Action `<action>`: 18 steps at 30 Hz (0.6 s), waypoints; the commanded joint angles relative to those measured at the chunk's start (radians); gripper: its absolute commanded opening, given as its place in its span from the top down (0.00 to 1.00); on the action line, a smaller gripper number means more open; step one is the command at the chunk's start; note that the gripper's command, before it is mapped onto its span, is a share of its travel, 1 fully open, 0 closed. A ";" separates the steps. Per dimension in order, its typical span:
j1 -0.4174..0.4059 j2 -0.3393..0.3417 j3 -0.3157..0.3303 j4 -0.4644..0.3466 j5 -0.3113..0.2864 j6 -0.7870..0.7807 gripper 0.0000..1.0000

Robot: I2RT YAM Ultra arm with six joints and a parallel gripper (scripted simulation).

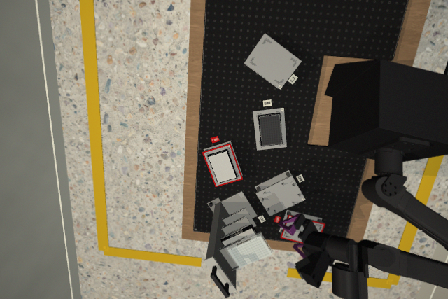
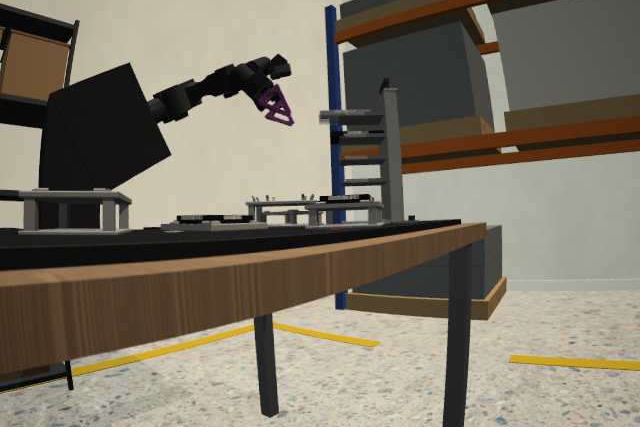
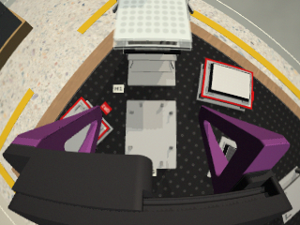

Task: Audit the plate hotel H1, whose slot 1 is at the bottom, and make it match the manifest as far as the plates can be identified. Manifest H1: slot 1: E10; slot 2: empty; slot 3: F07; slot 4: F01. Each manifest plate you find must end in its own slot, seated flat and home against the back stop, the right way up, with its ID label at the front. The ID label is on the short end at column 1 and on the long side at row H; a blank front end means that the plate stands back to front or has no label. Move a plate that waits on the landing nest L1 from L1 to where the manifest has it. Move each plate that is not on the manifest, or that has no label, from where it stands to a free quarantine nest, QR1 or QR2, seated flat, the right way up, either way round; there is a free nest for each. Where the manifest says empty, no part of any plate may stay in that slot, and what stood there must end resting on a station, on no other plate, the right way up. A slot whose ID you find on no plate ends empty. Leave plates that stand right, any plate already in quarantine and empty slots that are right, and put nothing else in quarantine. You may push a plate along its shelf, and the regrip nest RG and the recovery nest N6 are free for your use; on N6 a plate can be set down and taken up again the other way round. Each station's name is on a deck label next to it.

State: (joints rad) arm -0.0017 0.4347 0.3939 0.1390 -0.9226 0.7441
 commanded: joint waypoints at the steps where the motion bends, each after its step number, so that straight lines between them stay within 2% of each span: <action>1: -0.021 -0.031 -0.009 -0.022 -0.014 0.002 0.00; 2: 0.002 -0.037 -0.017 -0.023 0.009 -0.001 1.00; 18: 0.009 -0.039 -0.019 -0.023 0.016 -0.002 1.00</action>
State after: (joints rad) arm 0.0067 0.3977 0.3729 0.1181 -0.9203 0.7422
